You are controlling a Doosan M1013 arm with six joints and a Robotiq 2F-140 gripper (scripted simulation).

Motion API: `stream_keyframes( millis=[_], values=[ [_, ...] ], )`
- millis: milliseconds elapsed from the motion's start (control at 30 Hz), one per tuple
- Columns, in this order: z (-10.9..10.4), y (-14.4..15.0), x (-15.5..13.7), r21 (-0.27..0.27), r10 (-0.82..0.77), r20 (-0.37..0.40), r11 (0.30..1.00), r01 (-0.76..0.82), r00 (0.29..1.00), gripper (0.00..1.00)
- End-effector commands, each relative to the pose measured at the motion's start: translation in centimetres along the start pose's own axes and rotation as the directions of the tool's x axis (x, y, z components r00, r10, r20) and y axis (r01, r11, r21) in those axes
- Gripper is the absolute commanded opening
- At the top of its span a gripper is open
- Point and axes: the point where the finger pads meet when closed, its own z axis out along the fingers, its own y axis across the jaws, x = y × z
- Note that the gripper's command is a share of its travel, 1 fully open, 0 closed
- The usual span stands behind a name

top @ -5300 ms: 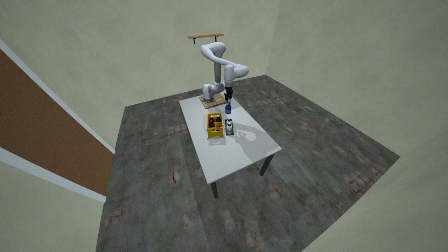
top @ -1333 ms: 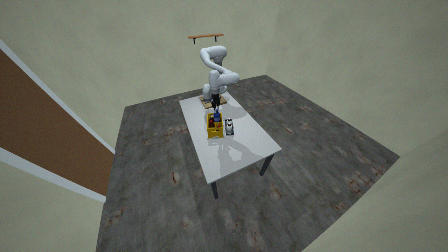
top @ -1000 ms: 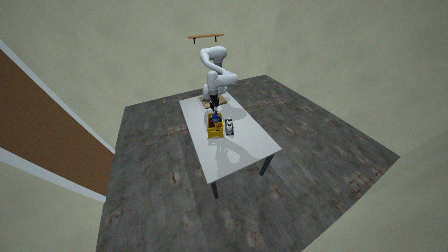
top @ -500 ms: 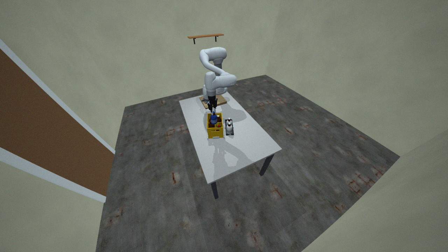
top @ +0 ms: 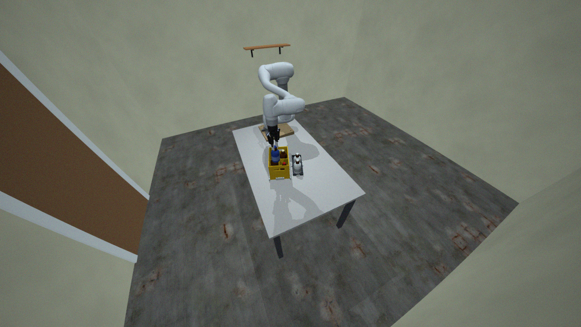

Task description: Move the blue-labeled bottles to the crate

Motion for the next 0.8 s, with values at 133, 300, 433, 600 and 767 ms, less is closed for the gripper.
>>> stream_keyframes(
  millis=[133,300,433,600,767],
  values=[
    [0.0,0.9,0.0,0.000,0.000,0.000,1.000,0.000,1.000,0.00],
    [0.0,1.2,0.0,0.000,0.000,0.000,1.000,0.000,1.000,0.00],
    [0.0,1.6,0.0,0.000,0.000,0.000,1.000,0.000,1.000,0.00],
    [0.0,2.0,0.0,0.000,0.000,0.000,1.000,0.000,1.000,0.00],
    [0.0,2.3,0.0,0.000,0.000,0.000,1.000,0.000,1.000,0.00]
  ],
)
